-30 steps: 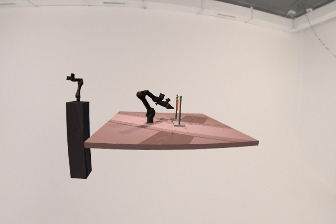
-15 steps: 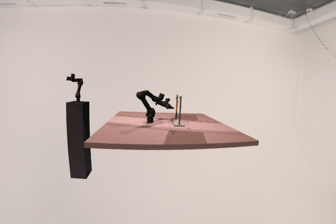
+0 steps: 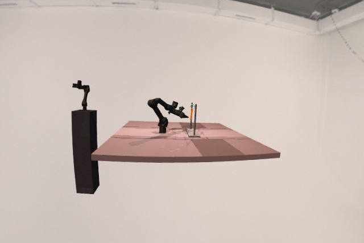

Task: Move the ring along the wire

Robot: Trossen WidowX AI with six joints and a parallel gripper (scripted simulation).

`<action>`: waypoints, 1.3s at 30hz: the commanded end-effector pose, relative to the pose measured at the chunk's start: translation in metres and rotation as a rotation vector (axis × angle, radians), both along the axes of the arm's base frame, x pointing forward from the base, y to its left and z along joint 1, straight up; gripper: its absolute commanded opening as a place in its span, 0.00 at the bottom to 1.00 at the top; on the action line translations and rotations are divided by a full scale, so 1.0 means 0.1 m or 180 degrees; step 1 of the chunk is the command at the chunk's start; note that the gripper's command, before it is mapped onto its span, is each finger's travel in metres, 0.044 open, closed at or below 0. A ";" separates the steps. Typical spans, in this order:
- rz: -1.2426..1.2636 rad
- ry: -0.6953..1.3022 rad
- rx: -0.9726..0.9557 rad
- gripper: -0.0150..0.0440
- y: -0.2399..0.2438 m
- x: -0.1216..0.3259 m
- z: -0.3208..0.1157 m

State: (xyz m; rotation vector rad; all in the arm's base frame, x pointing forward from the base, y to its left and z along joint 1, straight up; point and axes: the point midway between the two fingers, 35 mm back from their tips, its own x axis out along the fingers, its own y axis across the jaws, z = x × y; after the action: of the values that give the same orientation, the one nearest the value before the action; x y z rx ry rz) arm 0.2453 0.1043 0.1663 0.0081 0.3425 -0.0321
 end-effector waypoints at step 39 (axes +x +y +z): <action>0.0012 -0.0029 -0.0010 1.00 -0.01 -0.47 0.18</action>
State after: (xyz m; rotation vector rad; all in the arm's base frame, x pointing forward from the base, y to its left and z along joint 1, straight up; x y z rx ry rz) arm 0.1988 0.1040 0.1814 -0.0083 0.3411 -0.0249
